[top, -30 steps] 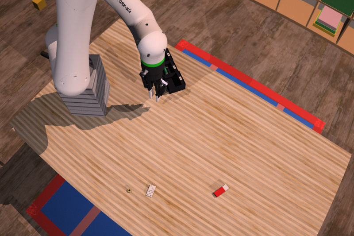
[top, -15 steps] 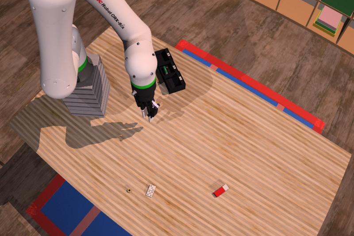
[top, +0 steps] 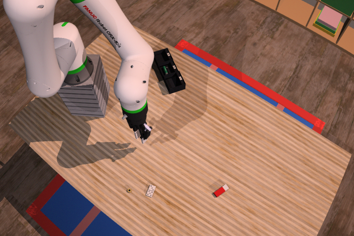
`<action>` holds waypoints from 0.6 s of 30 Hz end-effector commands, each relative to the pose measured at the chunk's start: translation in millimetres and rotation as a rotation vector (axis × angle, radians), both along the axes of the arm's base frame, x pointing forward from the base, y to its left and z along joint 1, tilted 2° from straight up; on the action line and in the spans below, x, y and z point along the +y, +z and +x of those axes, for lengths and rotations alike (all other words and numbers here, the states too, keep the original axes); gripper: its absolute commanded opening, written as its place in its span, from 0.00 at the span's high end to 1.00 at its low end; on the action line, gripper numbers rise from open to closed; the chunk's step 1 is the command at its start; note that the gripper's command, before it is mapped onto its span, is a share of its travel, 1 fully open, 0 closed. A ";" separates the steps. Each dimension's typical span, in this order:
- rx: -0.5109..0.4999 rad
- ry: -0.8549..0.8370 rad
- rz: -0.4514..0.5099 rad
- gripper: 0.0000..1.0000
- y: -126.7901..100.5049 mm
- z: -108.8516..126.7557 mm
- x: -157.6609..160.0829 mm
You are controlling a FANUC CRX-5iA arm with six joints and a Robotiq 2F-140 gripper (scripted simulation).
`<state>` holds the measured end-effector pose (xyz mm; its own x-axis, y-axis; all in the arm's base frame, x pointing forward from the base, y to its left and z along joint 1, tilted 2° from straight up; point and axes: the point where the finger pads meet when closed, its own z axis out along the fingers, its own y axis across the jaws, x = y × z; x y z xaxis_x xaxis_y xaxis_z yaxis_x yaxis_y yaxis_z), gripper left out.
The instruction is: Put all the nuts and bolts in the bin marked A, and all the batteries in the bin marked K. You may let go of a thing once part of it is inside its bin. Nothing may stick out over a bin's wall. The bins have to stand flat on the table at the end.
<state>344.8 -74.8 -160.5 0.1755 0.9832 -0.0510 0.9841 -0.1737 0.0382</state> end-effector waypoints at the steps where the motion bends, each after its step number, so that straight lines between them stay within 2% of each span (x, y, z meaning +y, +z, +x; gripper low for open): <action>1: 0.012 0.005 0.020 0.73 0.4 15.1 -46.1; 9: 0.012 0.005 0.020 0.73 3.2 28.8 -104.4; 11: 0.012 0.005 0.020 0.73 3.2 28.8 -104.4; 12: 0.012 0.005 0.020 0.73 3.6 34.2 -123.5; 18: 0.012 0.005 0.020 0.73 5.8 45.0 -169.3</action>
<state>377.8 -205.6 -154.2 0.1752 0.9830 -0.0549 0.9842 -0.1734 0.0354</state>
